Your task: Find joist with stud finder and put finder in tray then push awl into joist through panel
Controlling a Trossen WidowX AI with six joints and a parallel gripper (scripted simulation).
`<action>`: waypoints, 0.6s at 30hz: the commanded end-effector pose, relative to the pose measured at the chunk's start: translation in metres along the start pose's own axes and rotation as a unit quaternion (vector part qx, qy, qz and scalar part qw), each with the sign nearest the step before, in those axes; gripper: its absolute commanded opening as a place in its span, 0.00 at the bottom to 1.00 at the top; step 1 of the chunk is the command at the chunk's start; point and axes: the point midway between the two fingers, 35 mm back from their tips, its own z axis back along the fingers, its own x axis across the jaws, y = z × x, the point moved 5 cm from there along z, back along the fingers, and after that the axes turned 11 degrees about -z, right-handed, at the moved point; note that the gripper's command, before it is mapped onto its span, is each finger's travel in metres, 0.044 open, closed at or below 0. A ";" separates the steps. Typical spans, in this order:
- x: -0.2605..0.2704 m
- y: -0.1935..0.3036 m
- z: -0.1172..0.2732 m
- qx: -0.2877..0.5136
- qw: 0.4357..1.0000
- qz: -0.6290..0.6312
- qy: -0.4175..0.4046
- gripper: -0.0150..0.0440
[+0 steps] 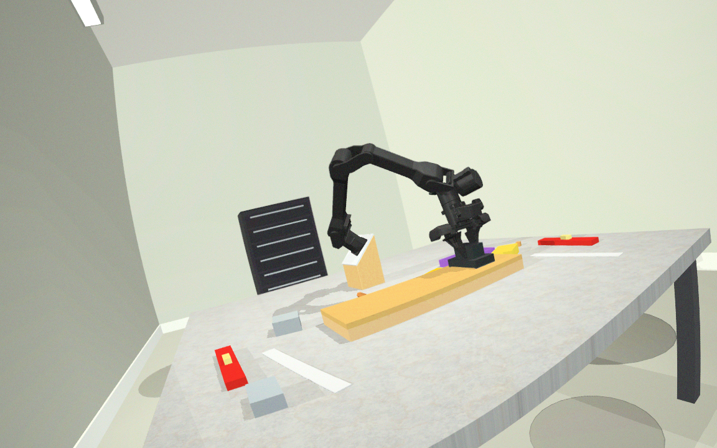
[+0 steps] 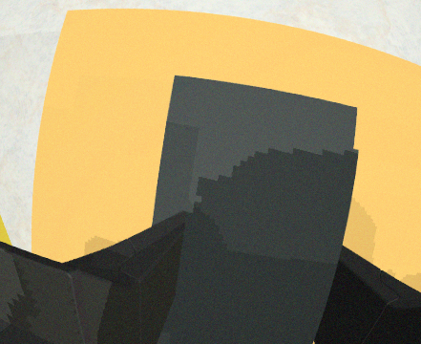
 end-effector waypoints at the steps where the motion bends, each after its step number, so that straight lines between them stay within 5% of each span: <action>1: 0.014 0.004 0.000 0.002 1.000 0.000 -0.003 0.25; 18: 0.037 0.007 0.001 -0.001 1.000 0.001 -0.003 0.25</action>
